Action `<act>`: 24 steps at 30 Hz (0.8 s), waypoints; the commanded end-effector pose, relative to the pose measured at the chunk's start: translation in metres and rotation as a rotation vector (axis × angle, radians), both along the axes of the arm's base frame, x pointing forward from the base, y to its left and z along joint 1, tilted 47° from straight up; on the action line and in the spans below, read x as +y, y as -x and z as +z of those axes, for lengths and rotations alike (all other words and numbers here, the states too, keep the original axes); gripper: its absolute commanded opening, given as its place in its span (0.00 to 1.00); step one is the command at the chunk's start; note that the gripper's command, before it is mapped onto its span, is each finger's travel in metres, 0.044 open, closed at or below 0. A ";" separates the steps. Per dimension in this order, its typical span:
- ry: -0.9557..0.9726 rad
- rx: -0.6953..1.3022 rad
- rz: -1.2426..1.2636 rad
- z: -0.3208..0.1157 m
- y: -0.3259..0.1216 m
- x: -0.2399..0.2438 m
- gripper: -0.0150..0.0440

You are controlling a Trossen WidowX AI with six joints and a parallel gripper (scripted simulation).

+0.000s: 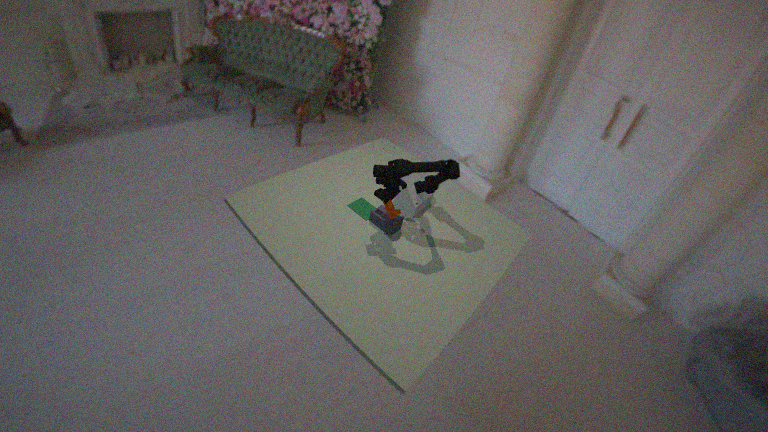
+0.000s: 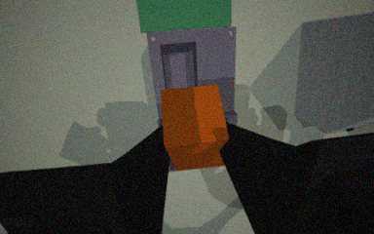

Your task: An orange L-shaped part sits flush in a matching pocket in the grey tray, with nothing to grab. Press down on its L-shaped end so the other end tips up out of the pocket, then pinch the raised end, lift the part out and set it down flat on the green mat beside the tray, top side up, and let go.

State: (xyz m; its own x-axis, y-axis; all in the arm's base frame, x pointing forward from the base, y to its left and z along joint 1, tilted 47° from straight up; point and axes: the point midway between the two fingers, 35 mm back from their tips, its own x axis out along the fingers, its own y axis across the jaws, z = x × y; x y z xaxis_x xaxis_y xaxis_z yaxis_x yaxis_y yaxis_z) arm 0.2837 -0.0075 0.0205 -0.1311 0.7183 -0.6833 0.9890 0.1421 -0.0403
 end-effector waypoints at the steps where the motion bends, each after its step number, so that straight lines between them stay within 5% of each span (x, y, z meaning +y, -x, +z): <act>1: 0.004 -0.001 0.002 -0.008 -0.001 -0.008 0.25; 24: 0.010 -0.003 0.002 -0.089 0.002 -0.084 0.25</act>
State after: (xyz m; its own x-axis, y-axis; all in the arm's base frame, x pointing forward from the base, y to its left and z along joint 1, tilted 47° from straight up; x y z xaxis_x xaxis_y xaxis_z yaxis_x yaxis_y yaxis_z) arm 0.2808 -0.0826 -0.0588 -0.1287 0.7142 -0.6880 0.9894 0.1397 -0.0400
